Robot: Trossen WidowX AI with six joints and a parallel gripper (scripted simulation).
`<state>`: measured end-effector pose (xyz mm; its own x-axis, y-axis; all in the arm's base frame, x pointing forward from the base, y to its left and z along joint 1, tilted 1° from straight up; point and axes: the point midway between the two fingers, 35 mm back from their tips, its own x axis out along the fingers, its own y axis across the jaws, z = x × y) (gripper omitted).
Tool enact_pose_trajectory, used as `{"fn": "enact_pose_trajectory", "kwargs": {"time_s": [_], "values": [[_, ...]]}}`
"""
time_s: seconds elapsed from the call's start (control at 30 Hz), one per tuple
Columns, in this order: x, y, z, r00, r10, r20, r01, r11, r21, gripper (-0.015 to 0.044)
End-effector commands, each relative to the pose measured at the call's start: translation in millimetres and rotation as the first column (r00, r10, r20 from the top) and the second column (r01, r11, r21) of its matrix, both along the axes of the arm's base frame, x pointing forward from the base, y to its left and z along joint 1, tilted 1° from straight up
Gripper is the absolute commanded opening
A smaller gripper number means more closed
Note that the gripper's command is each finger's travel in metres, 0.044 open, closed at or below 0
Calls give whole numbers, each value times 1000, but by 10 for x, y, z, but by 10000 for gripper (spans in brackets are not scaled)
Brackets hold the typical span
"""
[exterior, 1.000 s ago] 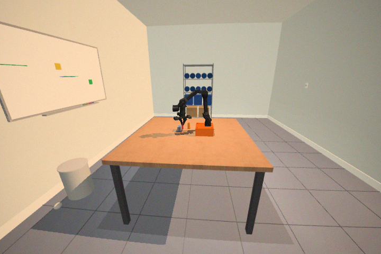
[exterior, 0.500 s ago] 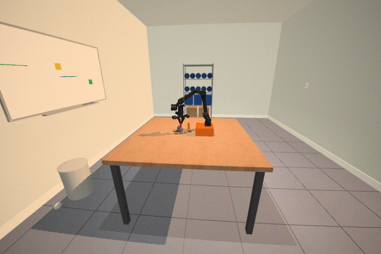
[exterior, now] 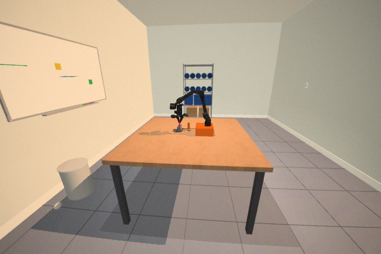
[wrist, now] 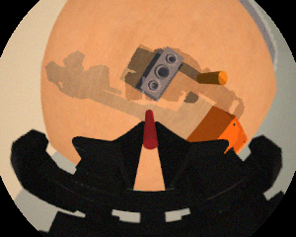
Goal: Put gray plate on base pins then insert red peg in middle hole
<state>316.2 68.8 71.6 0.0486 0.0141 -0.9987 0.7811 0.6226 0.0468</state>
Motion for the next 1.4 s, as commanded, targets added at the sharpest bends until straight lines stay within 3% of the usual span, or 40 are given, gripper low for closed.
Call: {"fn": "enact_pose_trajectory", "kwargs": {"time_s": [0.0,0.7,1.37], "values": [[66,-119,-22,1000,2,-10,-2,1000,-2,0],[310,-709,-26,1000,2,-10,-2,1000,-4,0],[312,-714,-26,1000,2,-10,-2,1000,-4,0]]}}
